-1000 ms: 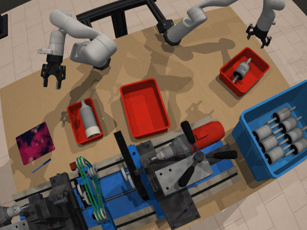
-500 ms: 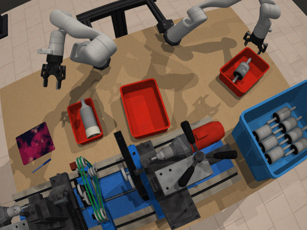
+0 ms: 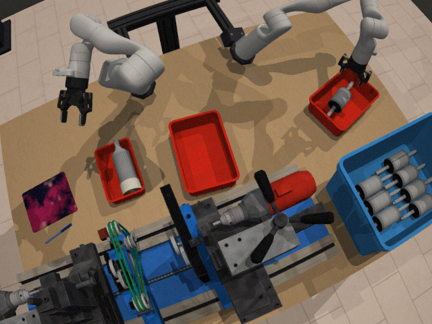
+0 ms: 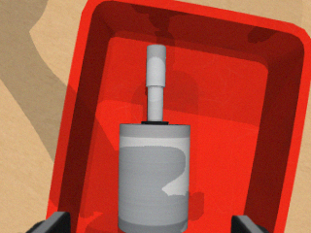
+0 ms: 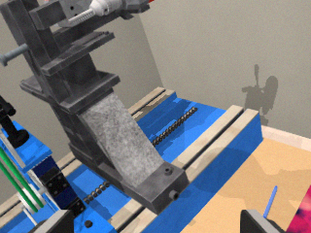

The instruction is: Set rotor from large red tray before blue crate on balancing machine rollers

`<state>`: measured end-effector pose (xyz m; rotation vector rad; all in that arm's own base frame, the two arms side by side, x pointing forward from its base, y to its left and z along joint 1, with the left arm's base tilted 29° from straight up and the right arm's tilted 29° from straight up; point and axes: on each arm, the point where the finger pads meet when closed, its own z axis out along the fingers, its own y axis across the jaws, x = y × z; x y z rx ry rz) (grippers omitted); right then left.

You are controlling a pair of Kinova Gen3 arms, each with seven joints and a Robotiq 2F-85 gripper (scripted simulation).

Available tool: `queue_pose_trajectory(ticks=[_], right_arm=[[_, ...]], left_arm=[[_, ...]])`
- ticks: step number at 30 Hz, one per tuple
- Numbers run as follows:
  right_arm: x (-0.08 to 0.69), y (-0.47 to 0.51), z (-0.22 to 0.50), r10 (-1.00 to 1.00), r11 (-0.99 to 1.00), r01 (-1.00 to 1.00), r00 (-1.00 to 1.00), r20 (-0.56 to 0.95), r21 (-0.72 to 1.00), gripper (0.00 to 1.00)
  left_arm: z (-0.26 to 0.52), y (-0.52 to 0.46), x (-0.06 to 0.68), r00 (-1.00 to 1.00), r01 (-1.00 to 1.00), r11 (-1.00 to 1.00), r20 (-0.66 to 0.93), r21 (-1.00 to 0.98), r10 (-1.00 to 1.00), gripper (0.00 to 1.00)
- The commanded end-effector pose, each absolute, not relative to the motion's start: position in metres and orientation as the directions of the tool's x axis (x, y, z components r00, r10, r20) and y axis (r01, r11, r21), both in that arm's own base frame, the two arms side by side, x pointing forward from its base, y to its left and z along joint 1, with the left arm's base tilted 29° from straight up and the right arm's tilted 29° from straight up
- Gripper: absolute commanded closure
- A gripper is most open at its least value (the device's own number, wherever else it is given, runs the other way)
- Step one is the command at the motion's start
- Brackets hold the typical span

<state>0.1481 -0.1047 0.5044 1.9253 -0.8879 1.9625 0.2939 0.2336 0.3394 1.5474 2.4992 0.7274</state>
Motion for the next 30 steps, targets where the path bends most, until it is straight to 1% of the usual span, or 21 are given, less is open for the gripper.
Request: queue_pose_trajectory(ticks=[1,19,30], right_arm=[[0.148,-0.105,0.505,-0.233,-0.782,-0.573,-0.094,0.968,-0.244,0.002],[0.148,-0.105,0.505,-0.233,-0.782,-0.573,-0.094,0.968,-0.244,0.002],[0.148,-0.105,0.505,-0.233,-0.782,-0.573,-0.094,0.968,-0.244,0.002]], left_arm=[[0.323,0.241,0.301,-0.474,0.812,0.365,0.152,0.455,0.867,0.056],[0.271,0.261,0.322,-0.474,0.812,0.365,0.152,0.455,0.867,0.056],[0.255,0.267,0.327,-0.474,0.812,0.365,0.152,0.455,0.867,0.056]])
